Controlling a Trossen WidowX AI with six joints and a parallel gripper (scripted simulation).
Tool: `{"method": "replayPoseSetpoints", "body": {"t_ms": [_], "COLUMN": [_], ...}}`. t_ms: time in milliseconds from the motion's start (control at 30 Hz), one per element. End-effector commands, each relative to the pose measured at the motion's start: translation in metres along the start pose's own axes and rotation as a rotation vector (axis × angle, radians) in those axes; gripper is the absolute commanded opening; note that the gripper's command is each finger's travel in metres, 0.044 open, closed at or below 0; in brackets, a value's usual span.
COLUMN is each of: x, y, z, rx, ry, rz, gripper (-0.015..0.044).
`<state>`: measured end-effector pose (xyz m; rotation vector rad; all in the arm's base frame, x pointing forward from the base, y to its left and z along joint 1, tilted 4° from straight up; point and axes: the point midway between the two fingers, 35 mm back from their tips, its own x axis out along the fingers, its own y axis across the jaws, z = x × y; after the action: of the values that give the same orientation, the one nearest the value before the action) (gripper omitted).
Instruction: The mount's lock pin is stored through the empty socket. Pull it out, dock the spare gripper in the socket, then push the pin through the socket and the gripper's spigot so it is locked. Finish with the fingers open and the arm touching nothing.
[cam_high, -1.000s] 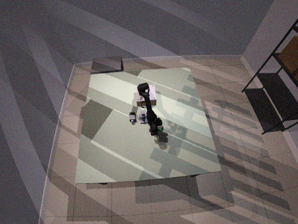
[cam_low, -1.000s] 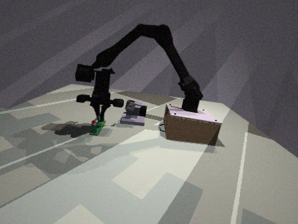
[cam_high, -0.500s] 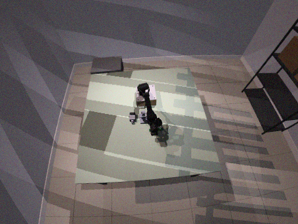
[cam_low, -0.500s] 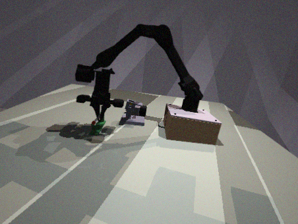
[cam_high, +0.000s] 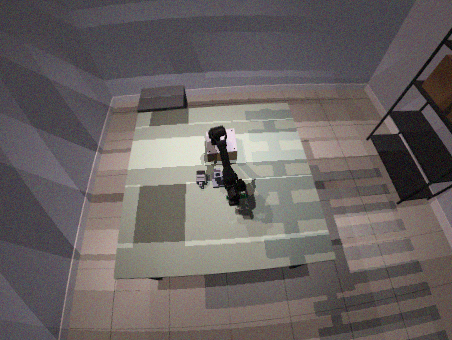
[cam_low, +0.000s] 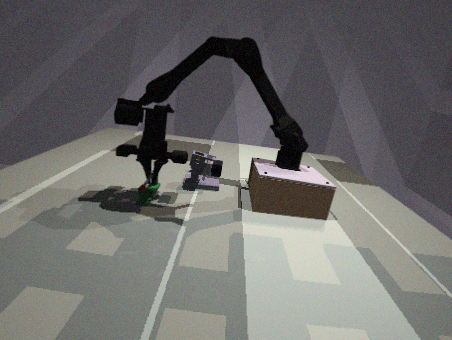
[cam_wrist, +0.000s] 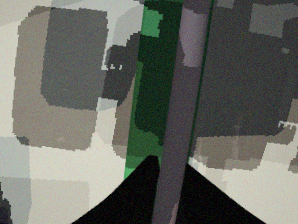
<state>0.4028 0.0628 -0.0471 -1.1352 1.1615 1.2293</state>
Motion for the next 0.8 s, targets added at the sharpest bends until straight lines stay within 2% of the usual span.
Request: {"method": "replayPoseSetpoints", "body": {"t_ms": [0, 267, 433, 767], "x": [0.0, 0.0, -0.014, -0.034], "y": [0.0, 0.0, 0.001, 0.003], "z": [0.0, 0.0, 0.002, 0.005], "rx": [0.0, 0.0, 0.0, -0.003], "ry": [0.0, 0.0, 0.0, 0.002], "rz": [0.0, 0.0, 0.004, 0.013], "gripper": [0.0105, 0.0315, 0.044, 0.044]}}
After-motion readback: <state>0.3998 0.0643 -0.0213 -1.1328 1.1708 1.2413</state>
